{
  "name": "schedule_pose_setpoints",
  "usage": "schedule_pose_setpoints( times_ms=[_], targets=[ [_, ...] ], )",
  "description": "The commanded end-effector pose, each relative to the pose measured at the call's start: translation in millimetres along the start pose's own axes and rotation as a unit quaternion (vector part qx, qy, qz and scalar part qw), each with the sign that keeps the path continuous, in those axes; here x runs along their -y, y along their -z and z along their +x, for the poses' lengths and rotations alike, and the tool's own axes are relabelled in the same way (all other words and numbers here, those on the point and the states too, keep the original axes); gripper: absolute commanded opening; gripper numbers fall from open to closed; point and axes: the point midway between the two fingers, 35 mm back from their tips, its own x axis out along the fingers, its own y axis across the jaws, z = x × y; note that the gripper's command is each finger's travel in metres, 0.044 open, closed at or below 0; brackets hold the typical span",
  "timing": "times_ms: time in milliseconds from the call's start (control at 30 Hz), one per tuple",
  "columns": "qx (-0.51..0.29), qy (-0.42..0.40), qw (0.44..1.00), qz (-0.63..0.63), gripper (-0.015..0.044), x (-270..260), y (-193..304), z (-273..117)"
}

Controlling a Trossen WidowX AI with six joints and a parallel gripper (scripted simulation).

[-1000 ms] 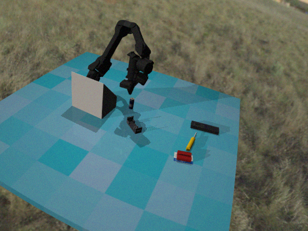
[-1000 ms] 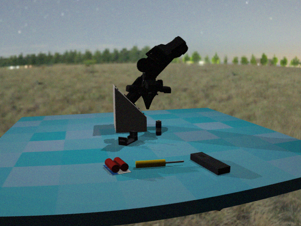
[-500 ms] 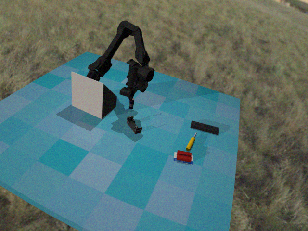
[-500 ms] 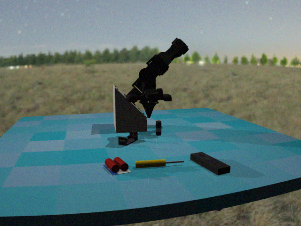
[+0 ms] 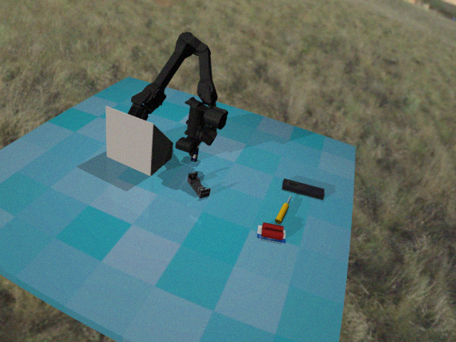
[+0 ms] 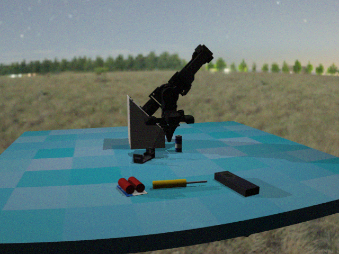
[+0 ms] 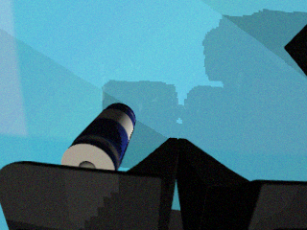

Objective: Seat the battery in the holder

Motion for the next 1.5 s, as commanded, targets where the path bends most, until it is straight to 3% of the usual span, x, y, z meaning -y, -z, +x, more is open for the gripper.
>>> schedule_pose_setpoints(
  times_ms=[0,1333,1467],
  targets=[
    [-0.001,-0.002,1.000,0.001,0.0000,-7.1,1.3,1.5],
    [-0.001,-0.003,1.000,0.000,0.0000,-60.4,2.7,0.5],
    [-0.001,0.000,1.000,0.000,0.0000,-59.1,-0.5,-23.0]
  ],
)
